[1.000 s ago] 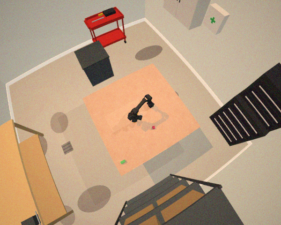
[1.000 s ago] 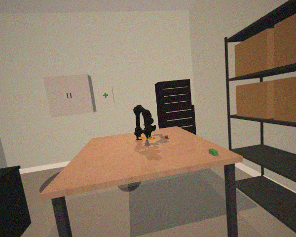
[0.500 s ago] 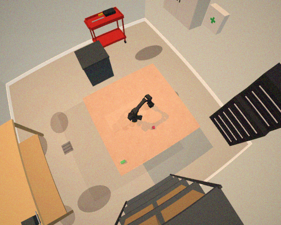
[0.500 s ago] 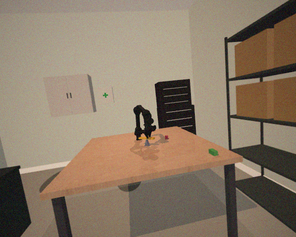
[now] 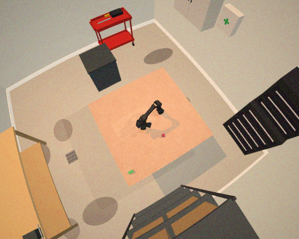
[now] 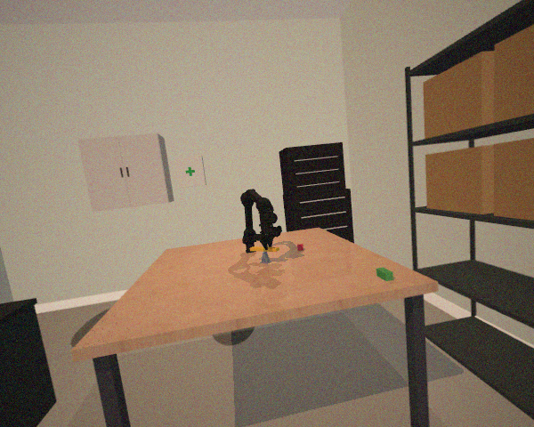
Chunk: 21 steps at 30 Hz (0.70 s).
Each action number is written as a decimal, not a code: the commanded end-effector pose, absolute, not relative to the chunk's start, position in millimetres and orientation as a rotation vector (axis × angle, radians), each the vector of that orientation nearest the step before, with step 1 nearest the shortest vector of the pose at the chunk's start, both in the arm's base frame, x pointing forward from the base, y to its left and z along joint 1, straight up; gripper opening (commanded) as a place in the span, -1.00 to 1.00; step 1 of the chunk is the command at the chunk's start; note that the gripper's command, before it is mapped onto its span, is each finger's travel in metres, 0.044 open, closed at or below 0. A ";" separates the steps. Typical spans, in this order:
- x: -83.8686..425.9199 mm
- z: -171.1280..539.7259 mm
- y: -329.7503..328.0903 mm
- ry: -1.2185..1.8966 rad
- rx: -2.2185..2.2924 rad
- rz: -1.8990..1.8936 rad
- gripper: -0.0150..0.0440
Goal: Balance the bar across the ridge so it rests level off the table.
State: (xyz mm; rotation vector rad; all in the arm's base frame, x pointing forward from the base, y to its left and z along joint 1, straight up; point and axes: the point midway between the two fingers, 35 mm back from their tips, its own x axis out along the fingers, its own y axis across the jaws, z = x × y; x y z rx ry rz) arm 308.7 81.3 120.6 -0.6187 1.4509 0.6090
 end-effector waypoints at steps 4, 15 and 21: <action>307.8 118.6 81.4 1.455 -0.615 0.609 -0.49; 307.8 117.6 81.4 1.455 -0.615 0.609 -0.49; 307.9 117.2 81.4 1.455 -0.615 0.609 -0.49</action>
